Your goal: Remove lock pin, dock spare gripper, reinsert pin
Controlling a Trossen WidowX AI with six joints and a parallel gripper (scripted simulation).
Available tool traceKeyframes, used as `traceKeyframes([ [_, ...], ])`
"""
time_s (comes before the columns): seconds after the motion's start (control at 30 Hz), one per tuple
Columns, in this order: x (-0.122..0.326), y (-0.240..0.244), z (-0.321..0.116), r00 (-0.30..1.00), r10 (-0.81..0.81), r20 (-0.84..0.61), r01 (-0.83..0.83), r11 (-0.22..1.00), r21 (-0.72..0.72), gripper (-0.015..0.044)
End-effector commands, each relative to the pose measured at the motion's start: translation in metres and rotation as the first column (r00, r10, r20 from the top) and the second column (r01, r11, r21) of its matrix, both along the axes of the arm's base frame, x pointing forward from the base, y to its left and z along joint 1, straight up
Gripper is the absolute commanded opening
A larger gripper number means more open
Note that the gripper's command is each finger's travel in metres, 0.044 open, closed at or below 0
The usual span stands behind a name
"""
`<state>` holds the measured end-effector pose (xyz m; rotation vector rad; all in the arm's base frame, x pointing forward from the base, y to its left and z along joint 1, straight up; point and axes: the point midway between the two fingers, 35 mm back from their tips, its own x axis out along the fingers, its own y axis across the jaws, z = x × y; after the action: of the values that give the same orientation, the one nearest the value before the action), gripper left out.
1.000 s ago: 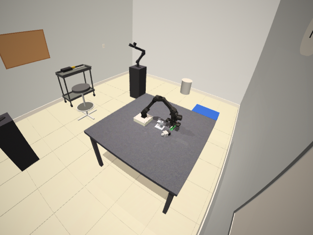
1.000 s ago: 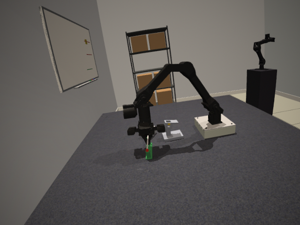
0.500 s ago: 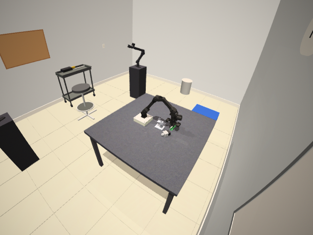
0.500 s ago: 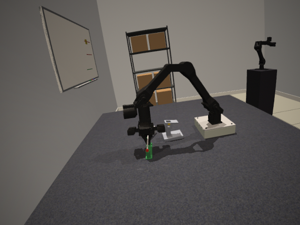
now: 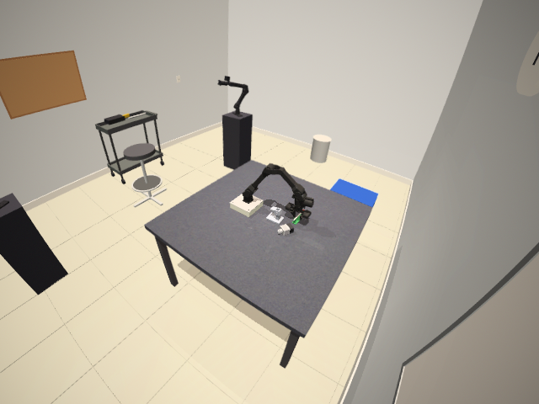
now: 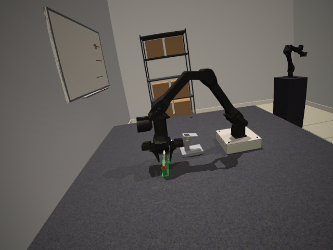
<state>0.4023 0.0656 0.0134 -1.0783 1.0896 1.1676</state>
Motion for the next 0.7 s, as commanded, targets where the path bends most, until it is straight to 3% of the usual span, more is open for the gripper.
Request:
traceKeyframes([
  [0.0,0.0,0.0,0.003,1.0,0.0,0.001,0.0,1.0,0.0,0.0341],
  [0.13,-0.001,0.0,0.014,1.0,0.0,-0.003,0.0,1.0,0.0,0.044],
  [0.67,-0.002,0.0,0.054,1.0,0.0,-0.009,0.0,1.0,-0.001,0.044],
])
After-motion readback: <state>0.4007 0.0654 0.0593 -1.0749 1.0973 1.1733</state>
